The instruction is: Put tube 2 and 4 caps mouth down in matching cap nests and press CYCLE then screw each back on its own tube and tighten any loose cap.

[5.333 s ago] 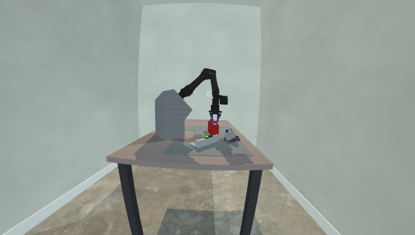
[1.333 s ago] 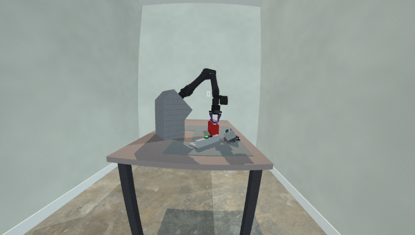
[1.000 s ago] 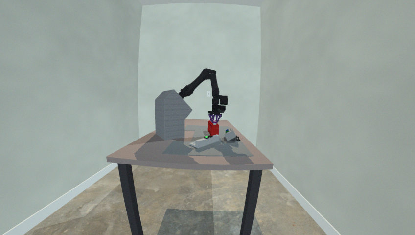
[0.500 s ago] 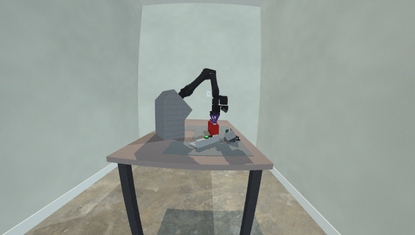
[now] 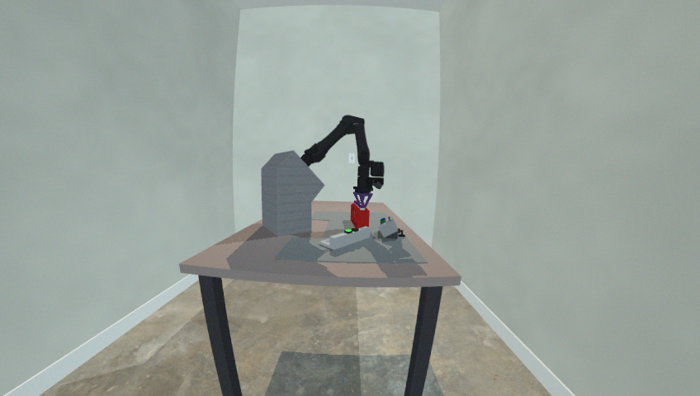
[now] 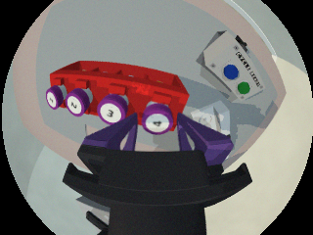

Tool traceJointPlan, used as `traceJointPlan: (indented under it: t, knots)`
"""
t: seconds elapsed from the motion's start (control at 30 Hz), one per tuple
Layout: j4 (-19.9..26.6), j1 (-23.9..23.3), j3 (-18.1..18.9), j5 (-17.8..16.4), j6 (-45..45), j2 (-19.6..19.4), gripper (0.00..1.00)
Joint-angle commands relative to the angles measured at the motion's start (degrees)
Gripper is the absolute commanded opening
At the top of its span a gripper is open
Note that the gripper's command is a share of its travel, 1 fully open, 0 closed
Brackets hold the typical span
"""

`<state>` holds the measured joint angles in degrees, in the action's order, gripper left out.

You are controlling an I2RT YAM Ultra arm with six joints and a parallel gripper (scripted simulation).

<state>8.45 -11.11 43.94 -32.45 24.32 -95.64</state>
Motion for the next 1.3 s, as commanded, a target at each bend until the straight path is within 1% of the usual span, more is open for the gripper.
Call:
traceJointPlan:
  t: [0.0,0.03,0.13,0.17,0.4,0.43,0.9,1.2,1.27]
  knots:
    - [0.0,-0.1,0.2,0.0,14.7,0.5,0.49]
    - [0.0,-0.1,0.2,0.1,18.5,0.5,0.49]
    - [0.0,-0.1,0.2,0.1,19.4,0.5,0.49]
    - [0.0,-0.1,0.2,0.0,24.2,0.5,0.49]
    - [0.1,-0.1,0.4,0.1,24.1,0.4,0.49]
    - [0.1,-0.1,0.4,0.1,24.1,0.4,0.00]
    - [0.1,-0.1,0.4,0.1,24.1,0.4,0.00]
    - [0.0,-0.1,0.4,0.1,-1.7,0.3,0.00]
    - [0.0,-0.1,0.4,0.1,-1.7,0.3,0.00]
